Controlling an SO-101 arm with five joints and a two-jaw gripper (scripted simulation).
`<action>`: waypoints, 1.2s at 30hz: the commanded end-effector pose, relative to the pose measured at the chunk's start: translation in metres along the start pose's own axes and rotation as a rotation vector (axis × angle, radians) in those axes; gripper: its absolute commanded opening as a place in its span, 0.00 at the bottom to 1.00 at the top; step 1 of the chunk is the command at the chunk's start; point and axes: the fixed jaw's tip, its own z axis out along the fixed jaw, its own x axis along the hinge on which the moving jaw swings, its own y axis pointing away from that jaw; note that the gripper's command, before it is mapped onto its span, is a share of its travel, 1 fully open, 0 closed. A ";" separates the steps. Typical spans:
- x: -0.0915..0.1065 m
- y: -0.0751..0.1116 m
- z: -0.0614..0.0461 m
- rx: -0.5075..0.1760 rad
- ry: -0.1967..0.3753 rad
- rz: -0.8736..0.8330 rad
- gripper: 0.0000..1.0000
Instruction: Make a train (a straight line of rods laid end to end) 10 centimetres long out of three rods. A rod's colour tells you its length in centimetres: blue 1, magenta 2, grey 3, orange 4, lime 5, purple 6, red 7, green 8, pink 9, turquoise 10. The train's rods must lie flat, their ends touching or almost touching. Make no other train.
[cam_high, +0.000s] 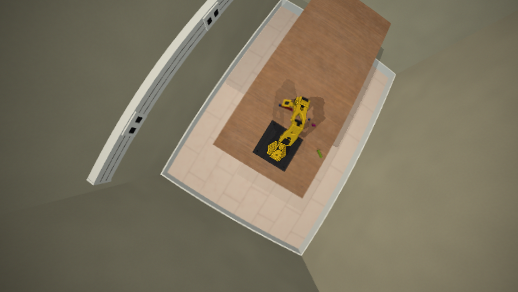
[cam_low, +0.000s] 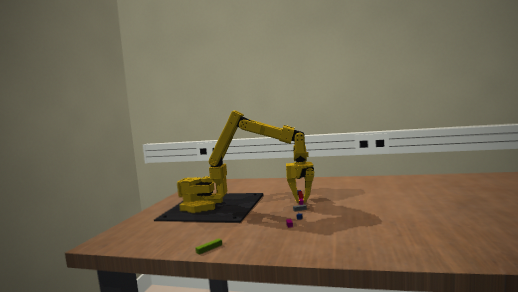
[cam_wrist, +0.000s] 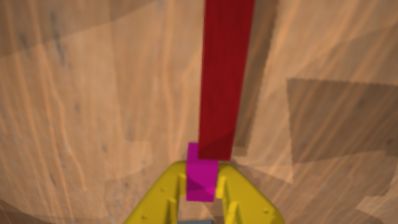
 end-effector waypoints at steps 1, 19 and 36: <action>-0.003 -0.001 -0.001 0.006 -0.001 0.001 0.00; -0.003 -0.001 -0.001 0.006 -0.001 0.001 0.00; -0.003 -0.004 -0.003 0.016 -0.001 0.002 0.00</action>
